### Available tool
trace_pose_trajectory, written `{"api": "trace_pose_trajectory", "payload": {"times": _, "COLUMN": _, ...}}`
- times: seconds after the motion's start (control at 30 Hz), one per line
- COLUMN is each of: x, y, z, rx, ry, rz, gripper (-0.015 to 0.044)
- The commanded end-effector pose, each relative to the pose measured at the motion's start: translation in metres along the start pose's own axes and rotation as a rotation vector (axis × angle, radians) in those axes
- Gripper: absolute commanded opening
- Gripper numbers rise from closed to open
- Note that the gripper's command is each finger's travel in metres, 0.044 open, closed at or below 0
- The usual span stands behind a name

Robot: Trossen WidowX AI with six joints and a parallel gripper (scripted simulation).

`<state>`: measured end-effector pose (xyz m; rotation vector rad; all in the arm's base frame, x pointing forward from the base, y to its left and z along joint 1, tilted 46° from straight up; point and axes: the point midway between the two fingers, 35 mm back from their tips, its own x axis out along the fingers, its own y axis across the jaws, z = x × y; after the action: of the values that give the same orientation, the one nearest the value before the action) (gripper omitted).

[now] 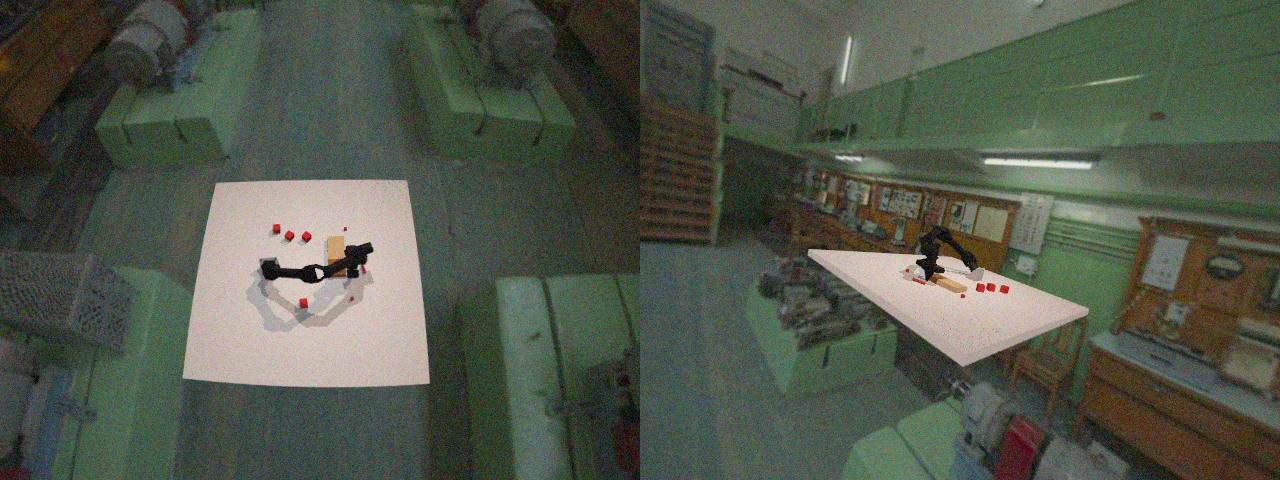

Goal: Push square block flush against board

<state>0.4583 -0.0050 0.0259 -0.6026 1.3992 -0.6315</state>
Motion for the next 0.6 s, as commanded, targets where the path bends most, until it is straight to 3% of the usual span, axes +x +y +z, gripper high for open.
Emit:
{"api": "trace_pose_trajectory", "payload": {"times": 0.0, "x": -0.001, "y": -0.001, "z": 0.008, "rx": -0.003, "ry": -0.004, "rz": -0.001, "gripper": 0.0000}}
{"api": "trace_pose_trajectory", "payload": {"times": 0.47, "x": -0.001, "y": 0.000, "z": 0.022, "rx": 0.003, "ry": -0.001, "rz": 0.002, "gripper": 0.0000}}
{"api": "trace_pose_trajectory", "payload": {"times": 0.57, "x": -0.028, "y": 0.001, "z": 0.024, "rx": 0.024, "ry": -0.008, "rz": 0.008, "gripper": 0.0000}}
